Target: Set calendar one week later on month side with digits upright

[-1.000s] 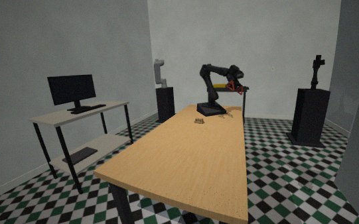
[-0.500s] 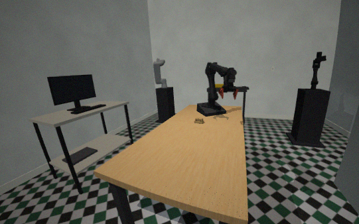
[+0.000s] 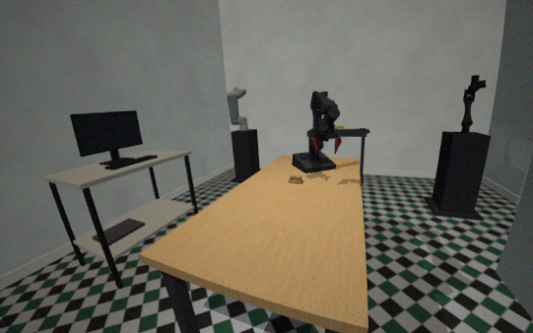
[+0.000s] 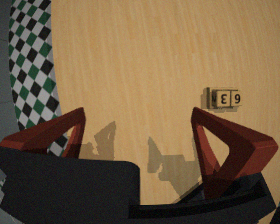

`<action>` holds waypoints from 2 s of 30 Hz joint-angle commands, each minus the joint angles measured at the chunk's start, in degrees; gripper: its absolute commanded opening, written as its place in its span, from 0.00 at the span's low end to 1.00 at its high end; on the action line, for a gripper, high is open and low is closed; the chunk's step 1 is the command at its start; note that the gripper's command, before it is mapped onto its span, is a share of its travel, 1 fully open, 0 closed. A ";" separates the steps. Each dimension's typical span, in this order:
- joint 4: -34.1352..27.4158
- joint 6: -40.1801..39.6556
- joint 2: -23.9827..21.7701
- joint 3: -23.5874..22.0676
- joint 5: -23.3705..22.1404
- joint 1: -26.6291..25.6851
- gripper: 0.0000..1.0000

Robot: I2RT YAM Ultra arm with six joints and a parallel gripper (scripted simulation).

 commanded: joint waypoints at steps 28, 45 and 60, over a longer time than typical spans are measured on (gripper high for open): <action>-19.70 42.05 15.32 12.27 -15.35 -30.48 1.00; -23.74 50.53 18.82 14.79 -18.53 -37.14 1.00; -23.69 49.81 18.83 14.75 -18.53 -37.13 1.00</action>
